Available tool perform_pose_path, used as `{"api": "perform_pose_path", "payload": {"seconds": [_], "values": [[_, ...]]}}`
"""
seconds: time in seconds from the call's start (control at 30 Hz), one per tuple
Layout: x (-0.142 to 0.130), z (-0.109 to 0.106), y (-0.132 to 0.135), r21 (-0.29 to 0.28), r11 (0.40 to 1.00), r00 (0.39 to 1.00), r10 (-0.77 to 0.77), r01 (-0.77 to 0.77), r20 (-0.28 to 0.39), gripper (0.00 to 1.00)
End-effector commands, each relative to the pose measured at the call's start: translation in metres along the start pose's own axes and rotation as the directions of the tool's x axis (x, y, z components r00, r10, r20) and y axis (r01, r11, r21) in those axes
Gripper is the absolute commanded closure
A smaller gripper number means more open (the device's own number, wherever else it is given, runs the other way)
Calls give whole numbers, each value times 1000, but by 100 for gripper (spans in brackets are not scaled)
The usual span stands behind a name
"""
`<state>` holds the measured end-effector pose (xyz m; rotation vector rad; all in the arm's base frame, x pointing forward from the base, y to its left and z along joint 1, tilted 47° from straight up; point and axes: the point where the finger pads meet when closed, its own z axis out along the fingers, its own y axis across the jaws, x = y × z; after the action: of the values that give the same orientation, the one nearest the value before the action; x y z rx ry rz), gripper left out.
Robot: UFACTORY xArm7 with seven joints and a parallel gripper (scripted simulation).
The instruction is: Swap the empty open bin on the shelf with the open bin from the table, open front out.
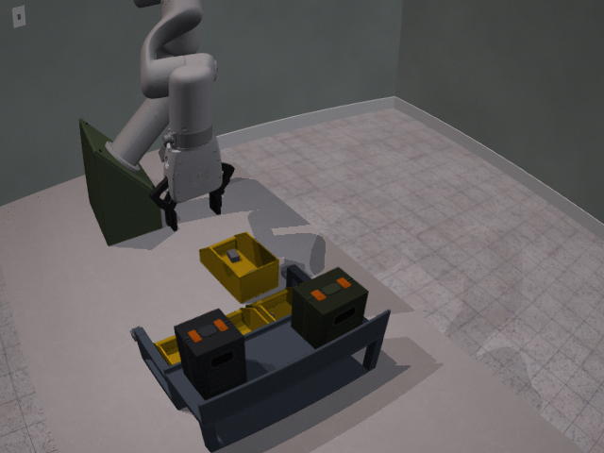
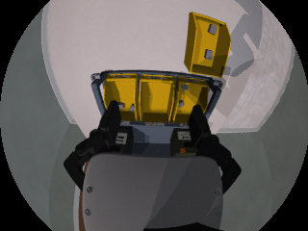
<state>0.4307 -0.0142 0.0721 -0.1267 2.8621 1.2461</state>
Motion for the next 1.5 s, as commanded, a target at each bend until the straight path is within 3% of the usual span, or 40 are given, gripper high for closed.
{"api": "perform_pose_path", "payload": {"seconds": [0.0,0.83,0.87,1.47], "values": [[-1,-2,-1,2,1000,1000,0,0,4,0],[-1,-2,-1,2,1000,1000,0,0,4,0],[-1,-2,-1,2,1000,1000,0,0,4,100],[-1,-2,-1,2,1000,1000,0,0,4,100]]}}
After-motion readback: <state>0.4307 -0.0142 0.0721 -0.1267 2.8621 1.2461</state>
